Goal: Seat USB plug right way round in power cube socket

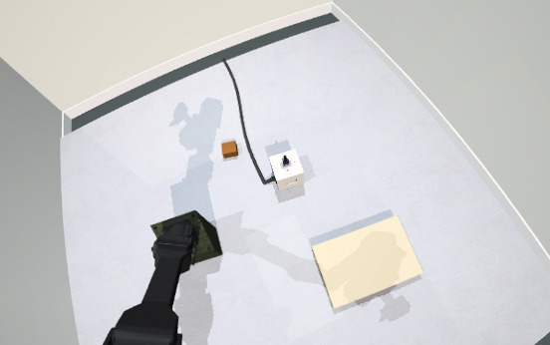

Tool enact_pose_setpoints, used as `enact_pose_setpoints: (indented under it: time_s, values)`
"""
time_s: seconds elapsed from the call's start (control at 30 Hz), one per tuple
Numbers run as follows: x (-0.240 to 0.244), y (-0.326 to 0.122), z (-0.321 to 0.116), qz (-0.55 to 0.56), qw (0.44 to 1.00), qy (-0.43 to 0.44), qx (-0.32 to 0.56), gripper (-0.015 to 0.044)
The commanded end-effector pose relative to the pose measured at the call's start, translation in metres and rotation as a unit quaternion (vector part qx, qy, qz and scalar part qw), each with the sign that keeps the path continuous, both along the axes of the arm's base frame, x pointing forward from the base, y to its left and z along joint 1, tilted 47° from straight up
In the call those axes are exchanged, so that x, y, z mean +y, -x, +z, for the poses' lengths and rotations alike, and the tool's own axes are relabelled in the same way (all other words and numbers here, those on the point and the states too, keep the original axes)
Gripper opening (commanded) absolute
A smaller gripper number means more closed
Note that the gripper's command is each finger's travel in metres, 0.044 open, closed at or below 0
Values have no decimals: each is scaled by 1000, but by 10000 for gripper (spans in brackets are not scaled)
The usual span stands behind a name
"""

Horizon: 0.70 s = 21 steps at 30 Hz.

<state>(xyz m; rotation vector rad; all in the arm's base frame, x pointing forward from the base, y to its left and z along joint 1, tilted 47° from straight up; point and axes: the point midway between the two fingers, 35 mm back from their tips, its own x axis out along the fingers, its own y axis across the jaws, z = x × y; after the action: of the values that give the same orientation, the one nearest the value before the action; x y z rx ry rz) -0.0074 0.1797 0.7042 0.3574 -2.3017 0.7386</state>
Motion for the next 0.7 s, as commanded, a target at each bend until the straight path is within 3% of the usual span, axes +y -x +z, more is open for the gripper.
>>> enact_pose_setpoints:
  time_s: [0.0,0.1,0.33,0.67]
  values:
    - [5,-5,1,6,1000,15,9,426]
    - [64,-61,6,67,976,170,119,440]
    - [132,-138,-13,109,913,293,263,440]
    - [226,-269,-102,203,718,416,520,440]
